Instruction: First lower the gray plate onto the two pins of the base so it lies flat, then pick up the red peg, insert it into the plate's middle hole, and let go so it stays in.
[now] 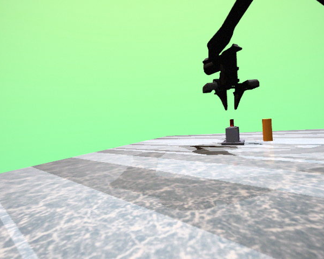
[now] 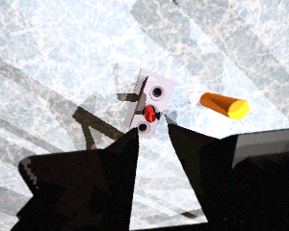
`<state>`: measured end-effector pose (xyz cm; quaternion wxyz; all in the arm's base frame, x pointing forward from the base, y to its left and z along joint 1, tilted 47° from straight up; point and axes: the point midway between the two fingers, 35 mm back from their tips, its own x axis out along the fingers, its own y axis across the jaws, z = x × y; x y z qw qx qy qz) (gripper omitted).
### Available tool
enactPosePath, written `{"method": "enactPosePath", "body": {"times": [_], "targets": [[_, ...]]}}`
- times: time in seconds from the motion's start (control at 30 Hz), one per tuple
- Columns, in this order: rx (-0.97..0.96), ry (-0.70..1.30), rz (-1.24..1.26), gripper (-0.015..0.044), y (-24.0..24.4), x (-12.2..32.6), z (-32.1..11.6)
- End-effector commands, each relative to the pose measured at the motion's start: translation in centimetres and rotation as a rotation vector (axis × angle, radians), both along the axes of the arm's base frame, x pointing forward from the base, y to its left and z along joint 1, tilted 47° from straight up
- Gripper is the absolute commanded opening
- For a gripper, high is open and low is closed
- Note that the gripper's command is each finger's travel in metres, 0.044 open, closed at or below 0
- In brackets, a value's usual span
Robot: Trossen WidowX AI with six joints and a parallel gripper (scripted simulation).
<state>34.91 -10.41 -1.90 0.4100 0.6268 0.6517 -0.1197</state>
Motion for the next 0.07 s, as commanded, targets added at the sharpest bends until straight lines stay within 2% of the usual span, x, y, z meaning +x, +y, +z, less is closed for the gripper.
{"method": "enactPosePath", "body": {"times": [0.0,0.03], "targets": [[-0.005,-0.001,0.005,0.0150,-0.23,-0.03,0.23],[-0.006,-0.001,0.005,0.0150,-0.27,-0.04,0.28]]}}
